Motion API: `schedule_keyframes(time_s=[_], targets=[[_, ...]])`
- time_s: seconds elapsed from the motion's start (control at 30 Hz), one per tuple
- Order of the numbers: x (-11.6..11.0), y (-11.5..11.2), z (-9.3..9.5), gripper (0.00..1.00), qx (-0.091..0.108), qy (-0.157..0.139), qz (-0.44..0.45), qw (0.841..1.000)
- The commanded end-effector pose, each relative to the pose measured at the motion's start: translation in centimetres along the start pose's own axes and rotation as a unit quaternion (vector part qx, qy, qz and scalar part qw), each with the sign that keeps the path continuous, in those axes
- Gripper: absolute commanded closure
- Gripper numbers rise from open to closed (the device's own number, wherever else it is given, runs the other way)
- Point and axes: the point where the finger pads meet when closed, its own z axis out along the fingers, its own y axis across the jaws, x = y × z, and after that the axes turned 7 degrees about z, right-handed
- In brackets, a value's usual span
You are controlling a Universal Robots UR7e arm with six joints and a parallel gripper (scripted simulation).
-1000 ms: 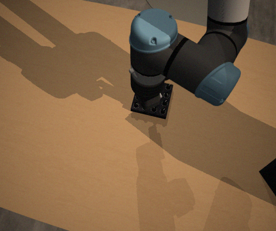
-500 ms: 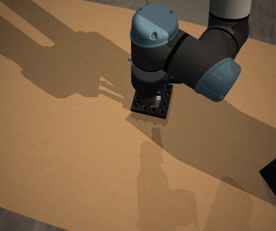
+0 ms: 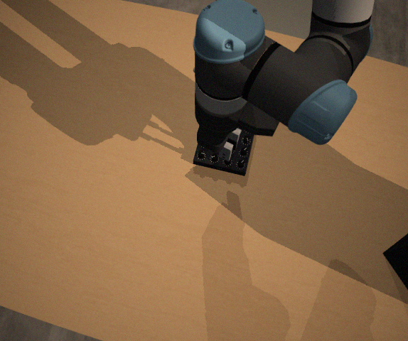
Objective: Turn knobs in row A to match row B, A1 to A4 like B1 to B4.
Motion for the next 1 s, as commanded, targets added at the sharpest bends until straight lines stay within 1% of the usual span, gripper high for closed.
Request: schedule_keyframes(time_s=[0.0, 0.03, 0.2, 0.37, 0.53, 0.6, 0.97], targets=[[-0.1, 0.1, -0.1, 0.54, 0.002, 0.001, 0.062, 0.998], [-0.1, 0.1, -0.1, 0.54, 0.002, 0.001, 0.062, 0.998], [-0.2, 0.3, -0.2, 0.54, 0.002, 0.001, 0.157, 0.988], [-0.4, 0.5, -0.3, 0.54, 0.002, 0.001, 0.237, 0.971], [-0.7, 0.6, -0.4, 0.54, 0.002, 0.000, 0.316, 0.949], [-0.7, 0.6, -0.4, 0.54, 0.002, 0.000, 0.316, 0.949], [-1.4, 0.8, -0.7, 0.54, 0.002, 0.000, 0.472, 0.882]])
